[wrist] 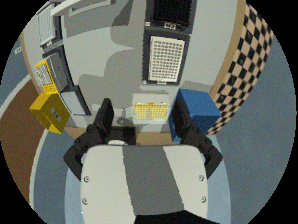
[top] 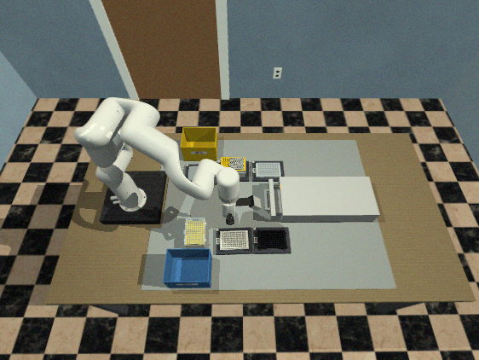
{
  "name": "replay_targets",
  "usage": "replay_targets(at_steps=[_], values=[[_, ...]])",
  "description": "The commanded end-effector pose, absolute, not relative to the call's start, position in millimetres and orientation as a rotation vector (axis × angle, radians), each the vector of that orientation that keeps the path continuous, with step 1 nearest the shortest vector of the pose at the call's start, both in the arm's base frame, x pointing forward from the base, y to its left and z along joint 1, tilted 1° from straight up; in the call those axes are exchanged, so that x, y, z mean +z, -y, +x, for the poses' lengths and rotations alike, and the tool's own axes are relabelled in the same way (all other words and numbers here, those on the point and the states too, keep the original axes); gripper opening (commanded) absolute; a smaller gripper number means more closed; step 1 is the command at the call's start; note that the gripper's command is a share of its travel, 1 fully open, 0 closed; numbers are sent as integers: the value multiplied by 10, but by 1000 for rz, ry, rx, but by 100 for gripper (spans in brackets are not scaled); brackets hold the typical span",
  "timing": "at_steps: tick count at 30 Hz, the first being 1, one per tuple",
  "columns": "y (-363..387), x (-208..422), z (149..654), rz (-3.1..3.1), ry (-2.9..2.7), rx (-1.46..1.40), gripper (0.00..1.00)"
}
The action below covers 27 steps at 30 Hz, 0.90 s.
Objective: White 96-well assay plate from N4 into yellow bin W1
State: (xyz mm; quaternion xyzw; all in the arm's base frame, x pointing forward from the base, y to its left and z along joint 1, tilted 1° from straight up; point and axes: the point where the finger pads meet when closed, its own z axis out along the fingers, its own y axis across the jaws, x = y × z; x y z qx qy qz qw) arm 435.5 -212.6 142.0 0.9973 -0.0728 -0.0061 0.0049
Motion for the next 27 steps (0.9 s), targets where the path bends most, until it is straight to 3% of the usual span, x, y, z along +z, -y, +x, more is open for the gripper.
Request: replay_targets(at_steps=[1,13,27], values=[[2298,1354,4380,3122,229,-14,100],[2738,1143,4411,3122,229,-14,100],[2738,1127,4411,3122,229,-15,100]])
